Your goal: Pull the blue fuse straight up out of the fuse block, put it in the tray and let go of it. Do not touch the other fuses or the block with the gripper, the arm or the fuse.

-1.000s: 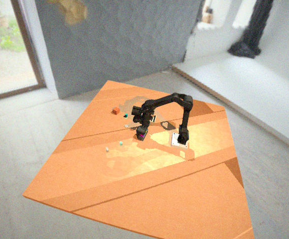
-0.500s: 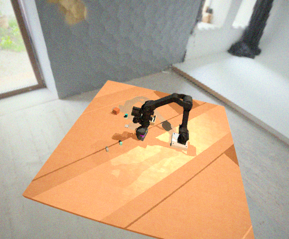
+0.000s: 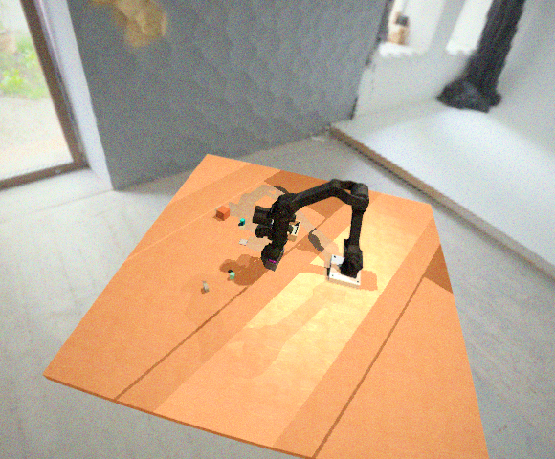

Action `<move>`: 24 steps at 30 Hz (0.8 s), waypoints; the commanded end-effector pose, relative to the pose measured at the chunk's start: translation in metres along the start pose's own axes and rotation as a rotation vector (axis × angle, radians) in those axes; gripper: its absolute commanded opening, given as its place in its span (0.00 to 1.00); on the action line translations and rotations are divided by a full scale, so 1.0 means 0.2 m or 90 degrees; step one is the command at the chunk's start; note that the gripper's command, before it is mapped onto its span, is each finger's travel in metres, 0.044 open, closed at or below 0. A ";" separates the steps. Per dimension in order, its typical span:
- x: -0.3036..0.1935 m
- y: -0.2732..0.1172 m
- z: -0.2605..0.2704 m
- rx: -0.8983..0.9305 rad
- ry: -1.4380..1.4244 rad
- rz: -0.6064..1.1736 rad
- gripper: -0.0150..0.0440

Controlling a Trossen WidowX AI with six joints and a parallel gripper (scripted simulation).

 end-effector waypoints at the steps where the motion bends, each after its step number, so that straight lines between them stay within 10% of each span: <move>1: 0.00 0.01 0.00 -0.004 0.002 0.002 0.36; 24: 0.00 -0.01 0.00 0.000 0.000 0.000 0.25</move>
Point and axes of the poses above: the point midway between the two fingers, 35 mm back from their tips, its own y axis out along the fingers, its own z axis across the jaws, x = y × z, the point moved 5 cm from there along -y, back along the fingers, and after that the axes turned 11 degrees about -y, right-handed, at the moved point
